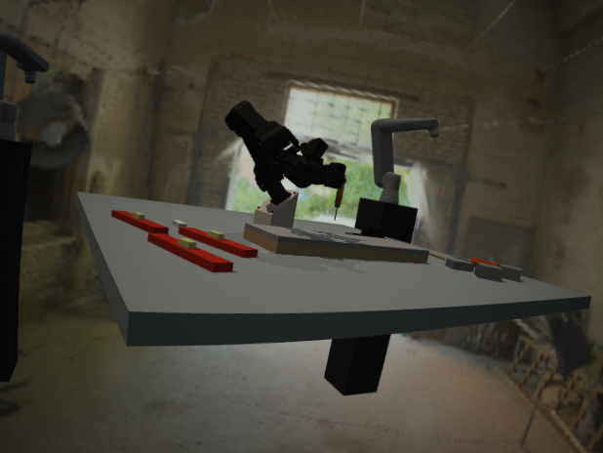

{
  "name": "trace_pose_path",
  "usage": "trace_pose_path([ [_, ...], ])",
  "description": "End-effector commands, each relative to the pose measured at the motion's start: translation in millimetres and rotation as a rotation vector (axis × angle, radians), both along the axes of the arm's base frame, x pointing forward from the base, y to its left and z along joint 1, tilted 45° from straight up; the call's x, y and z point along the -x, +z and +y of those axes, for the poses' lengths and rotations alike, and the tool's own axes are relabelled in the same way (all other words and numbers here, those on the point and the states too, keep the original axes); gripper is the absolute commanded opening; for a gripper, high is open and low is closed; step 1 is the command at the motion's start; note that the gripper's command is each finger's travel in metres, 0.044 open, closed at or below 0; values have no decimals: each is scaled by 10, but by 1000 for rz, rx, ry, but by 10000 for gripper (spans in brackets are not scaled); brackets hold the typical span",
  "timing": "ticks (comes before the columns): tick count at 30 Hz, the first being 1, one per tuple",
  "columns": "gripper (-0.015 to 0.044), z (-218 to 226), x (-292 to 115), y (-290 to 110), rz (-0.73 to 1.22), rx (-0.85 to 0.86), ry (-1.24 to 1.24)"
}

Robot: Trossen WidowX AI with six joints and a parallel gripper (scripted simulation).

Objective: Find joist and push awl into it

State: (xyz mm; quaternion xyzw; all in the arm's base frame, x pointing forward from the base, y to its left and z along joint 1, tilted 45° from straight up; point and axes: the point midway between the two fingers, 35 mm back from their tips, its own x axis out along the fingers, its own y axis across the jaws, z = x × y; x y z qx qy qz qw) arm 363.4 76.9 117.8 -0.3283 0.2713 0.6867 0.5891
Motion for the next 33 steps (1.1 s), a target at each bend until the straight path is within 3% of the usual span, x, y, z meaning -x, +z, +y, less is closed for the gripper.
trace_pose_path([
  [1, 0, -13, -6, -29, -6, -6, 8],
  [33, 0, -325, -62, -342, -6, -5, 8],
])
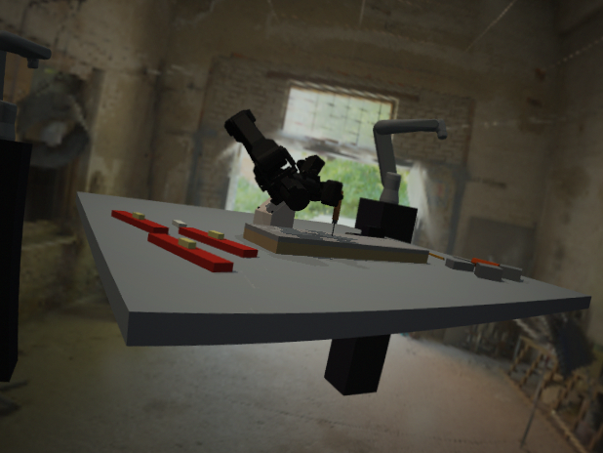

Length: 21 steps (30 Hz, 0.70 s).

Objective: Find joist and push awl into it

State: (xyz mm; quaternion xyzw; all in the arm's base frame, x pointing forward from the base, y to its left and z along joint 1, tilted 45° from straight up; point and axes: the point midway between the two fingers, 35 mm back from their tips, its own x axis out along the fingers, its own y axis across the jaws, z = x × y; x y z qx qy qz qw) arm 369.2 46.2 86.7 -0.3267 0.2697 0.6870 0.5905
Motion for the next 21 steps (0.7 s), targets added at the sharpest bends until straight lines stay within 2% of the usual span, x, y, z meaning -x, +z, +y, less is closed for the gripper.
trace_pose_path([
  [1, 0, -29, -5, -43, -5, 0, 9],
  [21, 0, -84, -15, -93, -2, -5, 2],
])
